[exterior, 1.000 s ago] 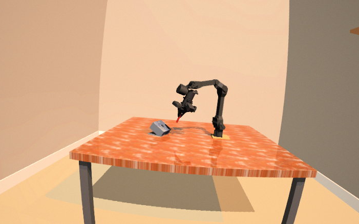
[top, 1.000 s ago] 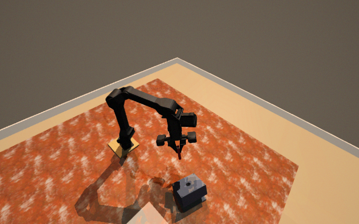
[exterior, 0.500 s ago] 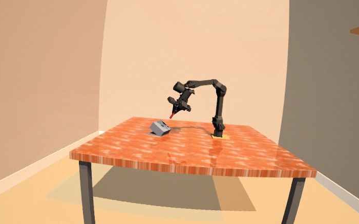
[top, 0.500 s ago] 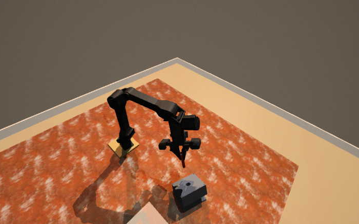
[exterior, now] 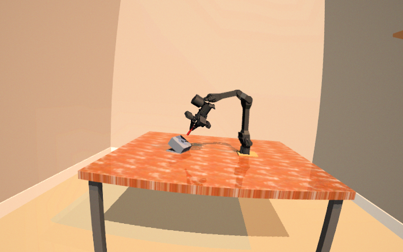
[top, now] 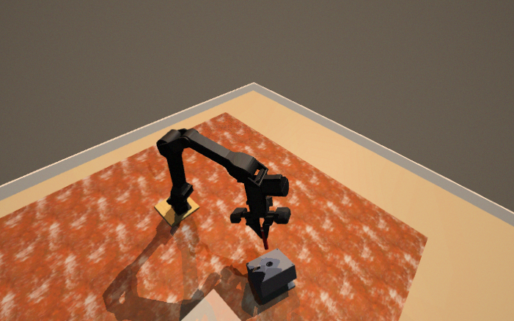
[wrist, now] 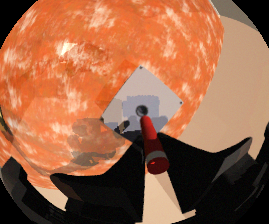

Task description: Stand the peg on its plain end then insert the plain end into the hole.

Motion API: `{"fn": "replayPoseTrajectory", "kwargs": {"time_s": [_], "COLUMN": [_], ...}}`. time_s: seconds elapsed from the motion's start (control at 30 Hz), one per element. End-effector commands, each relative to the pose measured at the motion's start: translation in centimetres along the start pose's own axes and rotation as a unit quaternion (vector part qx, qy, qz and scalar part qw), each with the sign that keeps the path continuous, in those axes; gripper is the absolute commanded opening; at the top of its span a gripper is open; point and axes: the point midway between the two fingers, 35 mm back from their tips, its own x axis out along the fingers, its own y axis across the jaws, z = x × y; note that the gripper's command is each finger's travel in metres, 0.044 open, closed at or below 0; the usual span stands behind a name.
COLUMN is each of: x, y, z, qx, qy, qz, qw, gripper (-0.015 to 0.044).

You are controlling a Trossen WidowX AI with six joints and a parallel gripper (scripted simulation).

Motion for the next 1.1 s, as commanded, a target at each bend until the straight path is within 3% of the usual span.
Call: {"fn": "replayPoseTrajectory", "kwargs": {"time_s": [0.0, 1.07], "x": [1.1, 5.1], "y": [0.0, 0.0], "z": [-0.1, -0.3], "qx": [0.001, 0.005], "qy": [0.002, 0.005], "qz": [-0.001, -0.003], "qw": [1.0, 1.0], "gripper": [0.0, 0.0]}}
